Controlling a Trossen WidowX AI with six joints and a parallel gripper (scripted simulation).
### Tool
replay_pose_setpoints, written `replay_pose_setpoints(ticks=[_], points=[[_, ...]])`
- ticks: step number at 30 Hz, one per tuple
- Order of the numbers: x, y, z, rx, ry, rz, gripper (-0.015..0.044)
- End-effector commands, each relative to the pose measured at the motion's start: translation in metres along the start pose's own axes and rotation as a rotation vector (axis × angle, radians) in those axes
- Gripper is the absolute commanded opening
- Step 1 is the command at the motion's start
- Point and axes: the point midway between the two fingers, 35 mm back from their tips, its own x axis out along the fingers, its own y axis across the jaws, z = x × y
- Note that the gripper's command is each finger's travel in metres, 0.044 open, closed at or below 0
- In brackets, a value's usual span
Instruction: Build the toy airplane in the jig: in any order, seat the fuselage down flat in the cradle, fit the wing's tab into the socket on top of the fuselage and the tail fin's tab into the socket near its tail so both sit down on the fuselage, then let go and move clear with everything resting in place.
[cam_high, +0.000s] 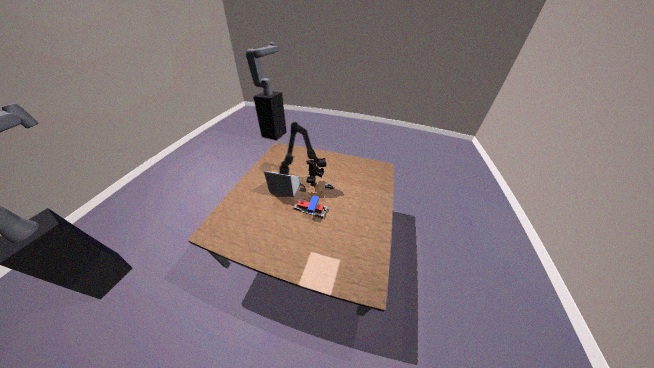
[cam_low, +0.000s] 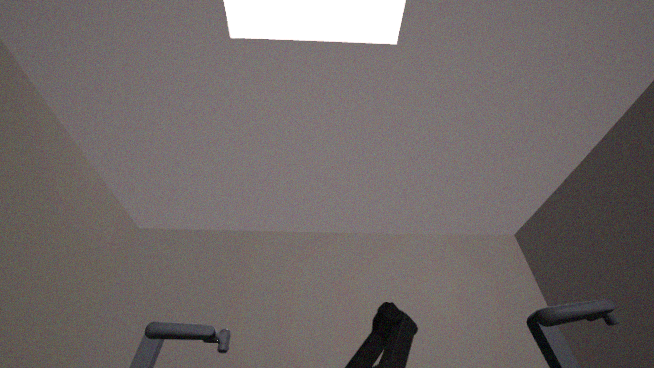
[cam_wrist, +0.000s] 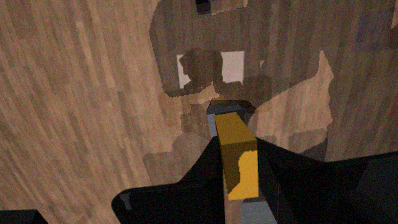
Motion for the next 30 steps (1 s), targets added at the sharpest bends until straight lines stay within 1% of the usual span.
replay_pose_setpoints(ticks=[1,30], points=[[-0.006,-0.001,0.001,-0.010,-0.001,-0.007,0.0000],[-0.089,-0.006,0.010,-0.008,-0.001,-0.022,0.0000]])
